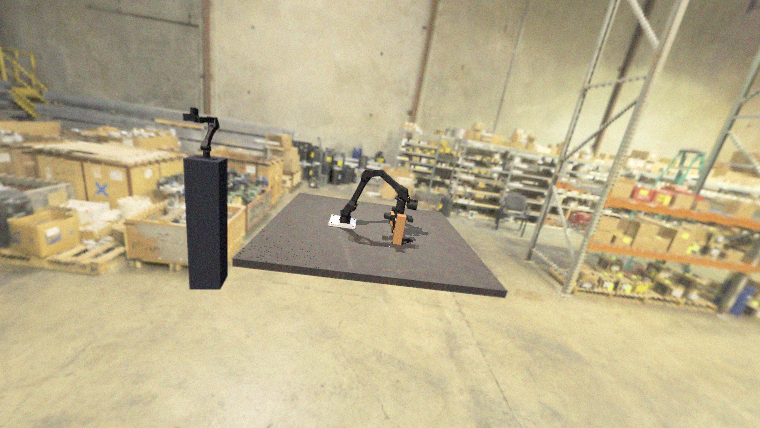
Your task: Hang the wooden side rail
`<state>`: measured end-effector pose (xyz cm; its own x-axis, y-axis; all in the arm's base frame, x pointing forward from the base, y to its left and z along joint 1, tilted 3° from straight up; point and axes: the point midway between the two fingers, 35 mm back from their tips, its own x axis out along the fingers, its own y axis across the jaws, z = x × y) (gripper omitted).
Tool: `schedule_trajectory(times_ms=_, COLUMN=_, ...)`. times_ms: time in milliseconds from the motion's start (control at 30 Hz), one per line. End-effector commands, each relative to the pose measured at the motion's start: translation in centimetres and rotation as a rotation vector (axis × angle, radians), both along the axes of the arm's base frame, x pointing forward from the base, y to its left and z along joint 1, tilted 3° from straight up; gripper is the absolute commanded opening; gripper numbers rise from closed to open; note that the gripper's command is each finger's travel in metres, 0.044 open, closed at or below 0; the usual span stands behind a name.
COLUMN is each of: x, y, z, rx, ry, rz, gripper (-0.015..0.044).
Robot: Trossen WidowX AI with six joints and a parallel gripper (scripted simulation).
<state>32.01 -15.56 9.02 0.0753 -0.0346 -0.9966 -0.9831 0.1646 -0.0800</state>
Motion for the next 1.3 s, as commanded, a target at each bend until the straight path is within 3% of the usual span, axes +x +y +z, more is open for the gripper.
schedule_trajectory(times_ms=0, x=0.07, y=-0.09, z=-0.07, rx=-0.004, ry=-0.003, rz=-0.005, gripper=0.0)
schedule_trajectory(times_ms=1033, x=0.11, y=-0.11, z=-0.57, rx=-0.004, ry=-0.003, rz=-0.005, gripper=0.0)
schedule_trajectory(times_ms=1267, x=-0.01, y=0.0, z=-0.41, rx=0.0, ry=0.001, rz=0.0, gripper=0.0184)
